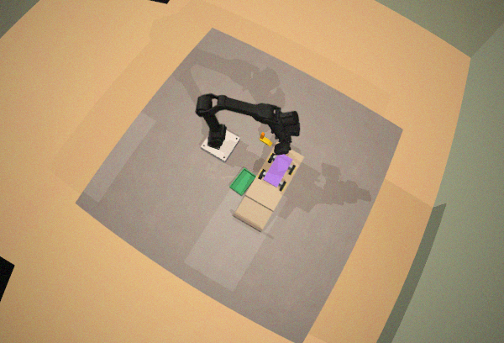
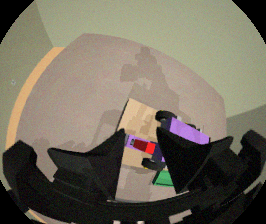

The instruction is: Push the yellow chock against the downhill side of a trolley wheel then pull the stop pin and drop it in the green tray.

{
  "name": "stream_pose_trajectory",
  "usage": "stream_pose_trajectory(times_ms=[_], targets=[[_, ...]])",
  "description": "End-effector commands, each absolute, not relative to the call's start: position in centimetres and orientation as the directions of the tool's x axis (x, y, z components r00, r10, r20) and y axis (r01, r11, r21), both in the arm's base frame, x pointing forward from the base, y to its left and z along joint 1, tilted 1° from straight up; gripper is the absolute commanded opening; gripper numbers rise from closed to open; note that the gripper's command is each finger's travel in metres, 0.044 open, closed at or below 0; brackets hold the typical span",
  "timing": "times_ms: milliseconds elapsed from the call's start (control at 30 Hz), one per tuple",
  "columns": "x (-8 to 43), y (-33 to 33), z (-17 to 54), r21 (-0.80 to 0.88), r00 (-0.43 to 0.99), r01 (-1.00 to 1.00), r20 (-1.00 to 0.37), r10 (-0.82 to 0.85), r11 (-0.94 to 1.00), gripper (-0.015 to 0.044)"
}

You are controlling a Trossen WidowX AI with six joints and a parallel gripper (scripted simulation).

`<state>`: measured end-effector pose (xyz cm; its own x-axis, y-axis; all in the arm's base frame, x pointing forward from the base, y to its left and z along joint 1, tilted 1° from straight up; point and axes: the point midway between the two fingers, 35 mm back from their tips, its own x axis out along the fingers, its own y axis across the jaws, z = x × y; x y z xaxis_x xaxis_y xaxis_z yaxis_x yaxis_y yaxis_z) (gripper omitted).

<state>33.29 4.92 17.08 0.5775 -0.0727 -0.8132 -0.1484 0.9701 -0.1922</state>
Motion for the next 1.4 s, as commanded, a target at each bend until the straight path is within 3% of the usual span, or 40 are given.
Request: stream_pose_trajectory(times_ms=[0,300,500,1367], targets=[[31.8,7.3,15.9,-0.235,0.507,-0.36,-0.862,-0.023,0.903,0.019],[25.5,10.3,13.2,-0.169,0.214,-0.819,-0.977,0.017,0.549,0.019],[21.1,11.3,12.6,-0.013,0.014,-0.97,-1.0,0.001,0.241,0.019],[21.0,11.4,8.0,-0.007,0.008,-0.973,-1.0,0.0,0.232,0.019]])
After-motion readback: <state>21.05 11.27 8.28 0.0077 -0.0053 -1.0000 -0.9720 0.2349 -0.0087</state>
